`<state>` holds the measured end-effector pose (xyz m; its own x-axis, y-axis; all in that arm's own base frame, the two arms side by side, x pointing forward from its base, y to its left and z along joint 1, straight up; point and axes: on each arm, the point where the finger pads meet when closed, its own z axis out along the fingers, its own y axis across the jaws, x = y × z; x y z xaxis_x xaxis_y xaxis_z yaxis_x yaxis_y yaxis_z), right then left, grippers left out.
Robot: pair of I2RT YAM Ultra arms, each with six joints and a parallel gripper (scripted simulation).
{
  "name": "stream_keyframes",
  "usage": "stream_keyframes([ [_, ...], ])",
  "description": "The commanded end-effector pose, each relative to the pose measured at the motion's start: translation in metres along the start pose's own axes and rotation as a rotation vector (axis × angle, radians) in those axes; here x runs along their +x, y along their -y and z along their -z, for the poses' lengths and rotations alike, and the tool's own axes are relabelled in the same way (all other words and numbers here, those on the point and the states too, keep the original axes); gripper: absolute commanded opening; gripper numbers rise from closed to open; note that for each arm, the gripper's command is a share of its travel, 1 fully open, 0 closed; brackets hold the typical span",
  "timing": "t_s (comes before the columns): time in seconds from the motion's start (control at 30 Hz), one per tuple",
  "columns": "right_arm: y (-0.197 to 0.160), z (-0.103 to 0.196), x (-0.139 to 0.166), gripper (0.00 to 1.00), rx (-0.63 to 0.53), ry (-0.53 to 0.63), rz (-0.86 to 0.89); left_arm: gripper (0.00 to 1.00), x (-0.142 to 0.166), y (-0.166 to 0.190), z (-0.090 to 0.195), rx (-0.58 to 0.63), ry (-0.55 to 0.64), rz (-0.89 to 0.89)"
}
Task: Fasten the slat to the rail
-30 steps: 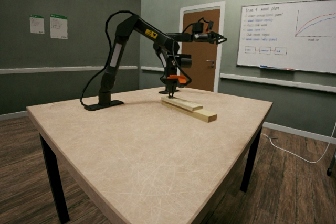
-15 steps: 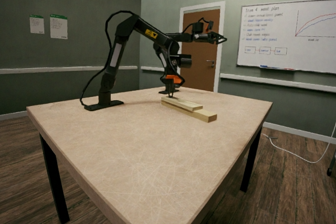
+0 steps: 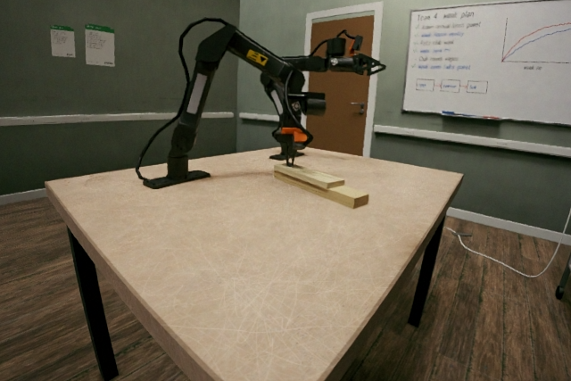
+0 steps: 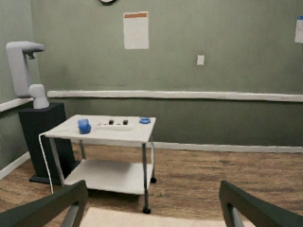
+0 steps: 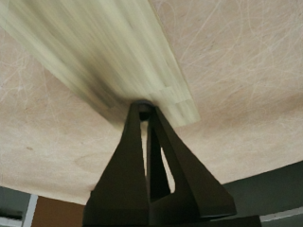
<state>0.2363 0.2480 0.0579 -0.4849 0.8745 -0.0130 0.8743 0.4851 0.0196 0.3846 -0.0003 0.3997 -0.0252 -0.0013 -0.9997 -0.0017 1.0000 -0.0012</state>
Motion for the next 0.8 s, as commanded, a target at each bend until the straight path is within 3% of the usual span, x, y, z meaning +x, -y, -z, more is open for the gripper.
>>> stream_keyframes([
  [0.0,0.0069,-0.0035,0.0044,0.12,0.017,-0.023,-0.008,1.0,-0.012,-0.0013,0.0043,0.002,0.038,-0.001],
  [0.2,0.0068,-0.0034,0.0043,0.12,0.017,-0.022,-0.008,1.0,-0.012,-0.0013,0.0043,0.002,0.038,-0.001],
  [0.27,-0.0018,0.0029,0.0008,0.34,-0.011,-0.004,-0.001,1.0,-0.0084,-0.0007,0.0027,0.001,0.025,-0.001],
  [0.77,-0.0018,0.0029,0.0009,0.34,-0.01,-0.005,-0.001,1.0,-0.0048,0.0,0.0011,0.0,0.013,0.0],
])
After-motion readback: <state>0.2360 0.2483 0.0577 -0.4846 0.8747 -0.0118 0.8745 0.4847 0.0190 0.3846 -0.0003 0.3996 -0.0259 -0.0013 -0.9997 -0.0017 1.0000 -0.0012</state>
